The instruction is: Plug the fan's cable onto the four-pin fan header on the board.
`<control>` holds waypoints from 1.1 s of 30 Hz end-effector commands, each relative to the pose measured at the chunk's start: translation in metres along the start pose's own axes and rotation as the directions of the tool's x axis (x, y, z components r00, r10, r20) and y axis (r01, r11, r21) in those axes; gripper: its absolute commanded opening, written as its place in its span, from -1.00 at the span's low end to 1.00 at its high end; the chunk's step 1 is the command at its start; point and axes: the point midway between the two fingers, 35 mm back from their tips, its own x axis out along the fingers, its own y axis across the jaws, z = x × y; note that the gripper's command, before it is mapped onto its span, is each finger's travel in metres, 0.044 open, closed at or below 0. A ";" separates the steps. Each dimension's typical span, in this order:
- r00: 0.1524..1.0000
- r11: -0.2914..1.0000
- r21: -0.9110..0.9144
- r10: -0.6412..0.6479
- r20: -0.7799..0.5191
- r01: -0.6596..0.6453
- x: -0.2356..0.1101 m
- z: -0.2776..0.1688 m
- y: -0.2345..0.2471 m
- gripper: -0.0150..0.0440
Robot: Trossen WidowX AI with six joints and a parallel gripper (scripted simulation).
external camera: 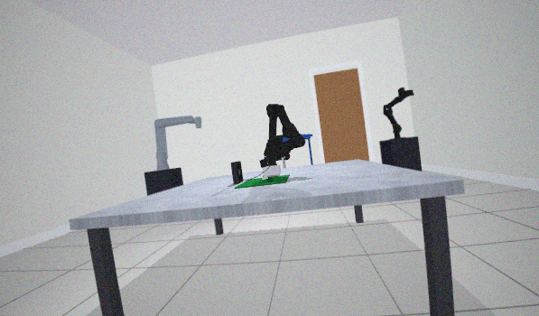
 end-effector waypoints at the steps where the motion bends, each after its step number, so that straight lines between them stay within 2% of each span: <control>1: 0.997 1.000 0.022 0.017 0.070 -0.019 -0.005 0.001 0.000 -0.49; 14: 0.970 0.994 0.067 0.064 0.234 -0.081 -0.021 0.004 -0.004 -0.49; 33: 0.975 0.996 0.058 0.060 0.215 -0.074 -0.022 0.009 -0.004 -0.49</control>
